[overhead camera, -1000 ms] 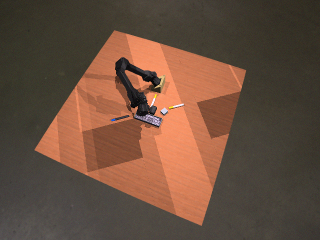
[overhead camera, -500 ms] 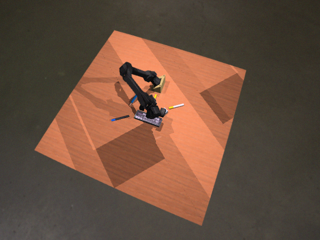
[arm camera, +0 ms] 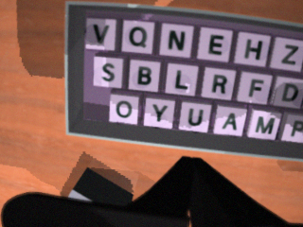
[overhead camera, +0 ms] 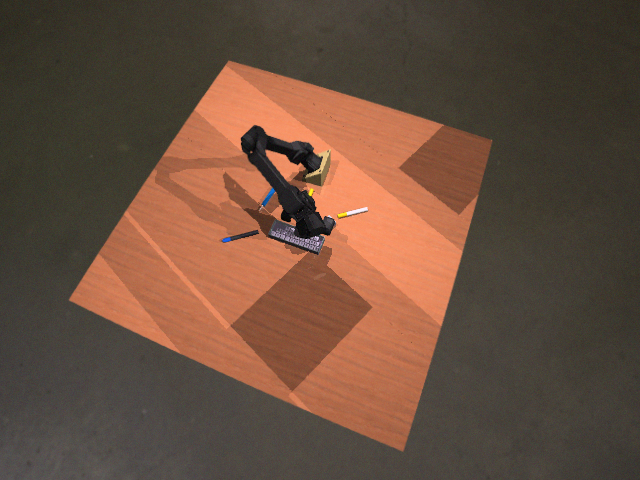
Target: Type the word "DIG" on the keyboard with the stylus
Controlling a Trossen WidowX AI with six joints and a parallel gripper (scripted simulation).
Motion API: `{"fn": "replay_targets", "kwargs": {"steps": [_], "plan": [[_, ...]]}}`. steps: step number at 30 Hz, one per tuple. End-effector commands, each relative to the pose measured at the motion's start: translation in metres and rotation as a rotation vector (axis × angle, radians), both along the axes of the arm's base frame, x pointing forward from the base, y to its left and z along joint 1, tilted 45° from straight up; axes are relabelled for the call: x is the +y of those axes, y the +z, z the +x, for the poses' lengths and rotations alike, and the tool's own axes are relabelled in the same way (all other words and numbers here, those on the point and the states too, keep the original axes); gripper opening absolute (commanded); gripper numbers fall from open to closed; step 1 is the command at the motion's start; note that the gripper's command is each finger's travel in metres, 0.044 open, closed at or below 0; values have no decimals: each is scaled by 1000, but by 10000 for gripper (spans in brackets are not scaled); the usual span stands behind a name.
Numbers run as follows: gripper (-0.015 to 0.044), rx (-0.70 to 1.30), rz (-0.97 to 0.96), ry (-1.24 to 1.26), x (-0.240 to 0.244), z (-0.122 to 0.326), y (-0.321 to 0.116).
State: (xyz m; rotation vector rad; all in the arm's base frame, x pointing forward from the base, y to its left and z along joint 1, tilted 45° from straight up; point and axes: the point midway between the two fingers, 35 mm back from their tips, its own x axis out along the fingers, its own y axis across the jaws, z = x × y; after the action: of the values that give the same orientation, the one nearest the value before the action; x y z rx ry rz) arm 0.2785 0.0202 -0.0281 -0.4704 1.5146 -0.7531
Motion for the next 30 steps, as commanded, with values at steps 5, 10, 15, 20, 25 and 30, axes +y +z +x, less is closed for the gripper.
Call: {"fn": "replay_targets", "kwargs": {"steps": [5,10,15,20,25,30], "plan": [[0,-12,8,-1,41,7,39],[0,-12,7,12,39,7,35],[26,-13,7,12,39,8,35],[53,-13,7,12,38,8,35],[0,-13,7,12,38,8,35],[0,-13,7,12,38,8,35]]}}
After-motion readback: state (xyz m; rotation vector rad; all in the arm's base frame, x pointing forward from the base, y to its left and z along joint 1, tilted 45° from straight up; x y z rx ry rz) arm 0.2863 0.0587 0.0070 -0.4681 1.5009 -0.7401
